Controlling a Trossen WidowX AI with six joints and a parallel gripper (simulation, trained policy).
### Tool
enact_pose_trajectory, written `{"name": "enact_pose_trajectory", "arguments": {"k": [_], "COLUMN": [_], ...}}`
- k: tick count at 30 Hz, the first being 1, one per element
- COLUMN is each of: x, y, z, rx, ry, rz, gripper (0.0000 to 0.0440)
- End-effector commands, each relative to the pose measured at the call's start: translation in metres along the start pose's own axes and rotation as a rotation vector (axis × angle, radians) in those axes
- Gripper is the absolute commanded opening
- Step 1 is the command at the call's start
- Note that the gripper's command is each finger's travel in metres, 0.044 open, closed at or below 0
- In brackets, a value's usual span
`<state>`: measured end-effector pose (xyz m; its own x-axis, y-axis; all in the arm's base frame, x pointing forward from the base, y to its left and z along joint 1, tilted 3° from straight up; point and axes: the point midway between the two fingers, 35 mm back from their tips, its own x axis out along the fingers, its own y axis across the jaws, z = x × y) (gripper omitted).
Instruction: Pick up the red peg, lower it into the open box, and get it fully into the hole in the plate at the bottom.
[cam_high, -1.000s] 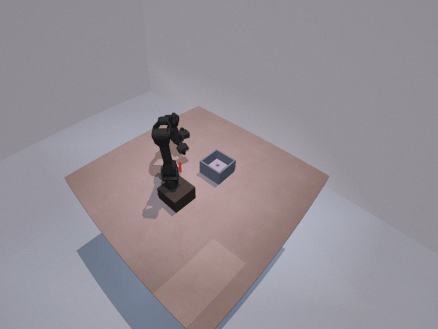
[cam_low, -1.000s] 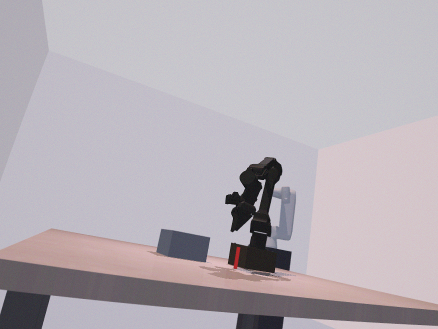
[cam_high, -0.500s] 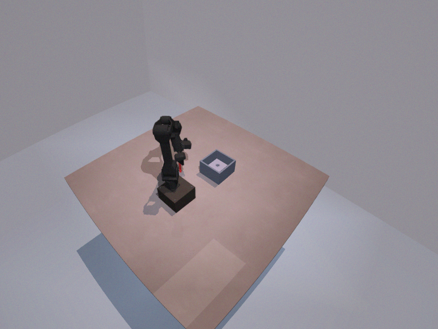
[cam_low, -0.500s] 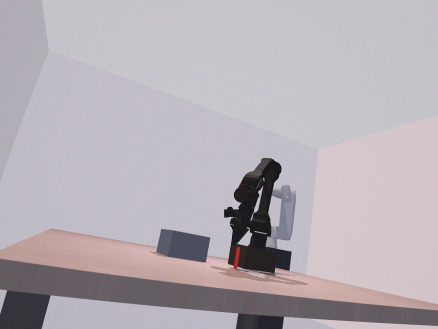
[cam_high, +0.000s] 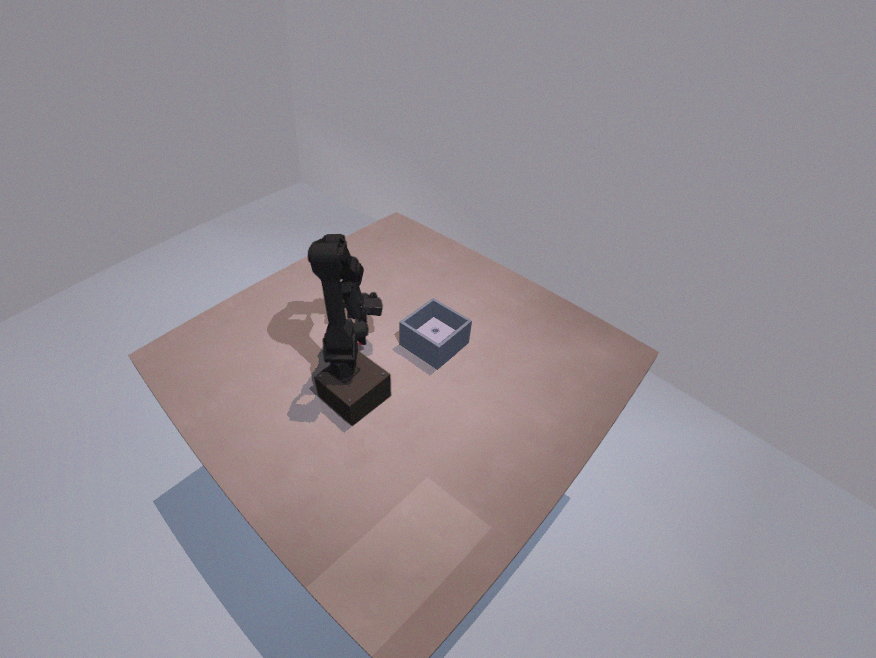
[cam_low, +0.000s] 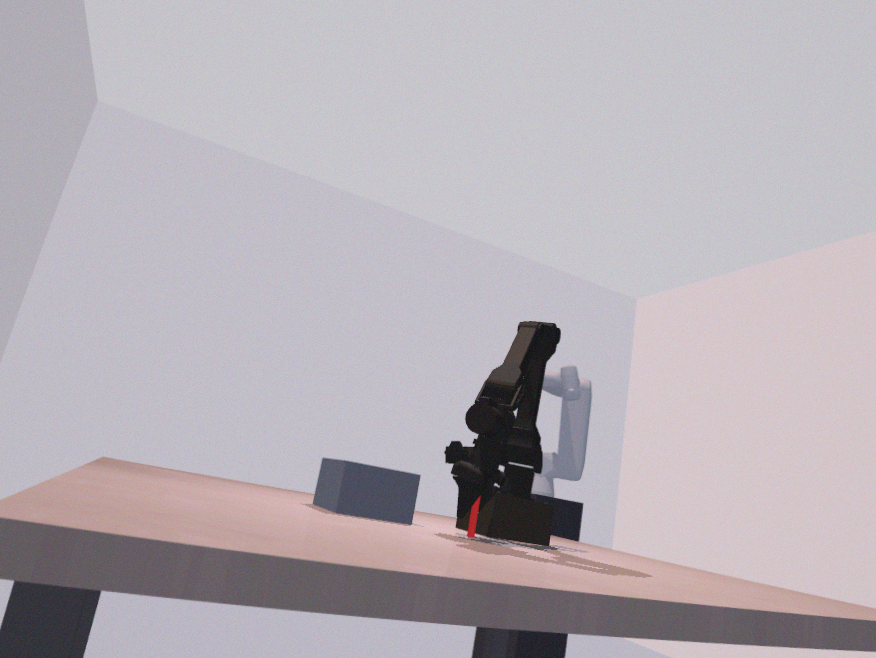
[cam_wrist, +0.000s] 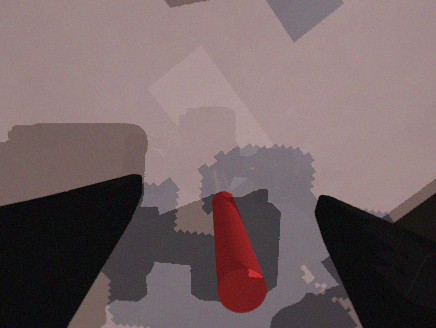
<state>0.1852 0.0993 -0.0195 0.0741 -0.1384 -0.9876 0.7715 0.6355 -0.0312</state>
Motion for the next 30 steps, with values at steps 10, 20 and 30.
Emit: {"name": "enact_pose_trajectory", "arguments": {"k": [10, 20, 30], "x": [0.015, 0.006, -0.018], "y": [-0.005, 0.002, 0.007], "z": [-0.009, 0.003, 0.029], "rx": [0.065, 0.048, -0.012], "ry": [0.068, 0.058, -0.044], "rz": [-0.027, -0.012, 0.012], "gripper": [0.0121, 0.0000, 0.0000]}}
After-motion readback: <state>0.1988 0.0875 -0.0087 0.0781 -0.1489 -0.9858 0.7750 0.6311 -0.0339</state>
